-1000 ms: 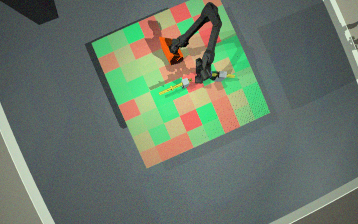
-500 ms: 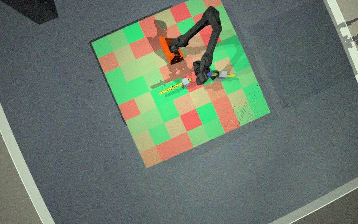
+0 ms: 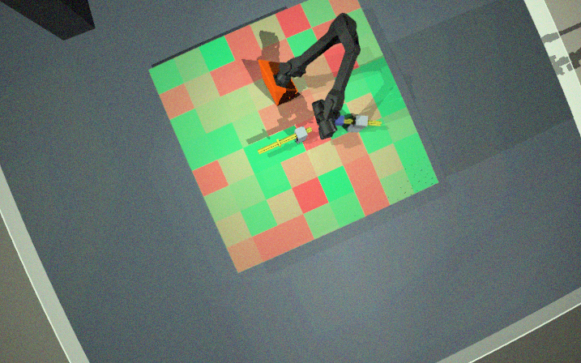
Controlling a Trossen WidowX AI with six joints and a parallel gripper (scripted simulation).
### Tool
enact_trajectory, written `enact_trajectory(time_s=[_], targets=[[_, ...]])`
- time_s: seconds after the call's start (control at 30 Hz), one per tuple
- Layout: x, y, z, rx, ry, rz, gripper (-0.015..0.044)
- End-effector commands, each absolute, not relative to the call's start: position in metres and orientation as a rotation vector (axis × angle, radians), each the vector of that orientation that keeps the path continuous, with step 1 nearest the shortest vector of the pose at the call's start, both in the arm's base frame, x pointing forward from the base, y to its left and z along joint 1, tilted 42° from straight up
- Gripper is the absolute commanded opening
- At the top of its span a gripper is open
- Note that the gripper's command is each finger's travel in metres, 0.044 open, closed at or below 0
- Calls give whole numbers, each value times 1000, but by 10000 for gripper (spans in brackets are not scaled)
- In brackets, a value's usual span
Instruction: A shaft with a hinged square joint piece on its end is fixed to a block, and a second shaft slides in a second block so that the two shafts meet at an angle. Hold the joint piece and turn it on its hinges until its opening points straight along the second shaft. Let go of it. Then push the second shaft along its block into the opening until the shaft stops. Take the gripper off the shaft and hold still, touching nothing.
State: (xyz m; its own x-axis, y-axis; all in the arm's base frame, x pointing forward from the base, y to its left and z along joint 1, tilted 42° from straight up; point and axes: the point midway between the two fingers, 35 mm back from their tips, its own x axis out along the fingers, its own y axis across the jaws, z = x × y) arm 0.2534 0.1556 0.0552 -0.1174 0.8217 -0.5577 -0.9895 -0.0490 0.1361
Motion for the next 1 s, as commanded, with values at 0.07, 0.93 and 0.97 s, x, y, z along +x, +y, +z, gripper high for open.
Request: enact_trajectory(time_s=[0.07, 0.93, 0.97], targets=[[254, 156, 55, -384, 563, 1609, 0], [254, 156, 55, -382, 567, 1607, 331], [254, 156, 55, -382, 567, 1607, 357]])
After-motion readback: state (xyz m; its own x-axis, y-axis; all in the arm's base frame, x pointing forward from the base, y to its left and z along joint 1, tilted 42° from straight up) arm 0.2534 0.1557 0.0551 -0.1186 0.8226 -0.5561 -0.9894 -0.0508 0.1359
